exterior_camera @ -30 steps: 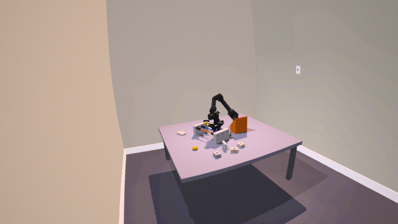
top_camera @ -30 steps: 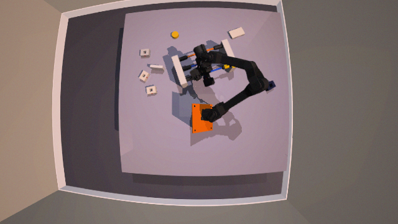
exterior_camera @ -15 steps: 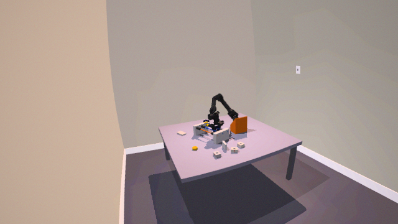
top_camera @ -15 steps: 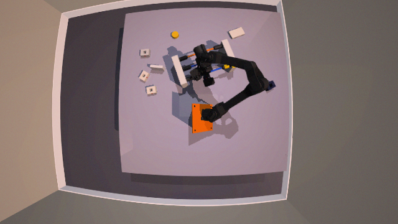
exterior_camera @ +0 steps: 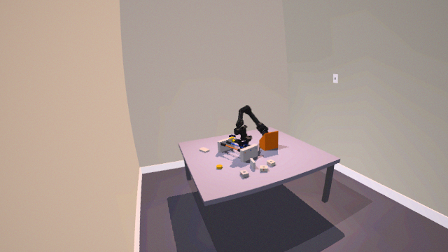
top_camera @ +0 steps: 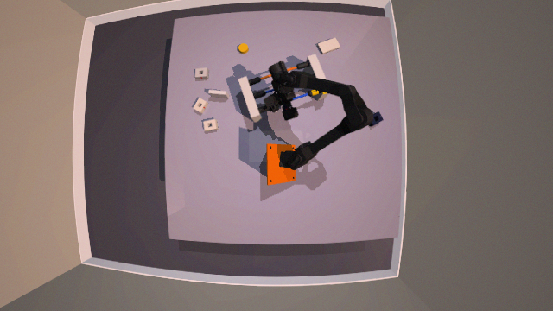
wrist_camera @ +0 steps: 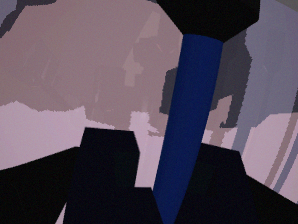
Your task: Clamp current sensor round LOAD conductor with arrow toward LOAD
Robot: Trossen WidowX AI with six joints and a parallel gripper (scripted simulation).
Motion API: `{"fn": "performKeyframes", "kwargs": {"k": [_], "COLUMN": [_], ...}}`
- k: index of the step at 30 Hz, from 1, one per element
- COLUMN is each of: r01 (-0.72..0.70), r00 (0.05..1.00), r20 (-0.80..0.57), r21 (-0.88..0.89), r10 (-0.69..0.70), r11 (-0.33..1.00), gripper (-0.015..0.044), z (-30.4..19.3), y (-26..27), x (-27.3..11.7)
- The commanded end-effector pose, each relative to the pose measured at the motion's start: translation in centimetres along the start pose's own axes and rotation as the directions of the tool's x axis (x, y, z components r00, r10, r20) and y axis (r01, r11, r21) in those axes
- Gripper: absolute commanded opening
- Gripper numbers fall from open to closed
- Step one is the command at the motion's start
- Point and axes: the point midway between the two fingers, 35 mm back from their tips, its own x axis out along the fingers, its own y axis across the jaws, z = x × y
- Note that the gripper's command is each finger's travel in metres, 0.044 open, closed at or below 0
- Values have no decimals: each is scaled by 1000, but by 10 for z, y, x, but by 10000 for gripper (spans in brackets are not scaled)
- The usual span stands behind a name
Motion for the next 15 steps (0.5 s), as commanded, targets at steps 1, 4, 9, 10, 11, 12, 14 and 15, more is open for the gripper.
{"fn": "performKeyframes", "kwargs": {"k": [1,4,9,10,11,12,14,15], "r01": [0,0,0,0,0,0,0,0], "r00": [1000,1000,1000,1000,1000,1000,1000,1000], "r20": [-1,-2,-3,-4,-4,-4,-4,-4], "r21": [-1,-3,-7,-7,-8,-8,-8,-8], "r10": [0,0,0,0,0,0,0,0], "r11": [1000,1000,1000,1000,1000,1000,1000,1000], "gripper": [0,0,0,0,0,0,0,0], "z": [0,0,0,0,0,0,0,0], "y": [0,0,0,0,0,0,0,0], "x": [-4,-8,-16,-17,-18,-18,-18,-18]}}
